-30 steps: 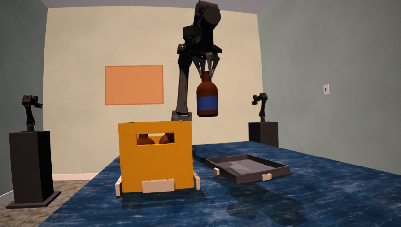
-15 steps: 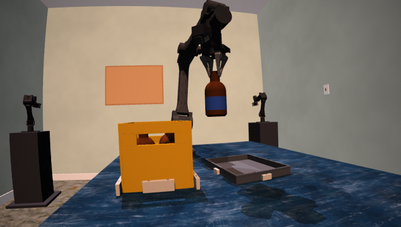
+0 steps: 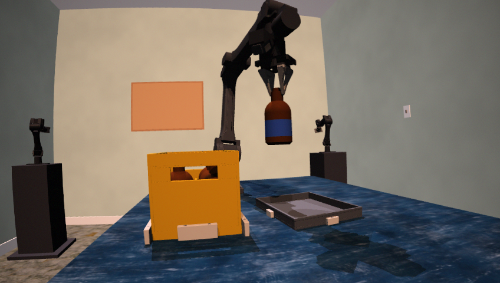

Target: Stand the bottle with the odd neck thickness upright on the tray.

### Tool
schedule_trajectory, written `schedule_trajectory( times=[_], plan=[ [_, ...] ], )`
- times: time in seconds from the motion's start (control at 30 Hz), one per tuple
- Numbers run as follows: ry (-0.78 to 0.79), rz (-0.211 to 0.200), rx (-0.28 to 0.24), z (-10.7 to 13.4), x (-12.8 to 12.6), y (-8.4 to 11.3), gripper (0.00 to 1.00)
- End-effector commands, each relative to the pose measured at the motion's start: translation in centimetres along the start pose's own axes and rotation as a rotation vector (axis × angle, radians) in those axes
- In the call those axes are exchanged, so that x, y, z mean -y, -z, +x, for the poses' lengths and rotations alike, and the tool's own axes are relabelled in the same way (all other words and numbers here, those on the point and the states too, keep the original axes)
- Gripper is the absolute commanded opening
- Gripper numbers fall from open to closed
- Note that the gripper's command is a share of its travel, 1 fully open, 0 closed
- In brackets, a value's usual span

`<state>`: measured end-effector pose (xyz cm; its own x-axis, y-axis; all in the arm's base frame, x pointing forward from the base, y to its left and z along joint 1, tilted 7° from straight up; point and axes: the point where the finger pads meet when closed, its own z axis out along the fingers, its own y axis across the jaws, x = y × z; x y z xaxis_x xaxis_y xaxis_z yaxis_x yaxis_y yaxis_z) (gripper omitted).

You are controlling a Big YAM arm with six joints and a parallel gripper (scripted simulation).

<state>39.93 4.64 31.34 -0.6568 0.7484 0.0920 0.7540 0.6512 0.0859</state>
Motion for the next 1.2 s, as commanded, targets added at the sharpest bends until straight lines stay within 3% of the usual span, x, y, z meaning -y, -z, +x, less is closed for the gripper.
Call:
schedule_trajectory(
  times=[0.0,0.27,0.3,0.4,0.83,0.87,1.0,1.17],
  plan=[
    [-0.003,-0.048,0.04,-0.2,-2.1,2.4,0.0],
    [-0.003,-0.045,0.038,0.3,-3.0,2.3,0.0],
    [-0.019,-0.066,0.053,0.1,-2.4,3.3,0.0],
    [-0.003,-0.045,0.035,0.7,-3.5,2.3,0.0],
    [-0.008,-0.041,0.032,1.3,-4.7,2.3,0.0],
    [-0.008,-0.067,0.049,1.7,-4.3,3.5,0.0],
    [-0.004,-0.042,0.031,1.7,-5.3,2.2,0.0],
    [-0.012,-0.052,0.037,1.8,-5.3,2.8,0.0]
  ],
)
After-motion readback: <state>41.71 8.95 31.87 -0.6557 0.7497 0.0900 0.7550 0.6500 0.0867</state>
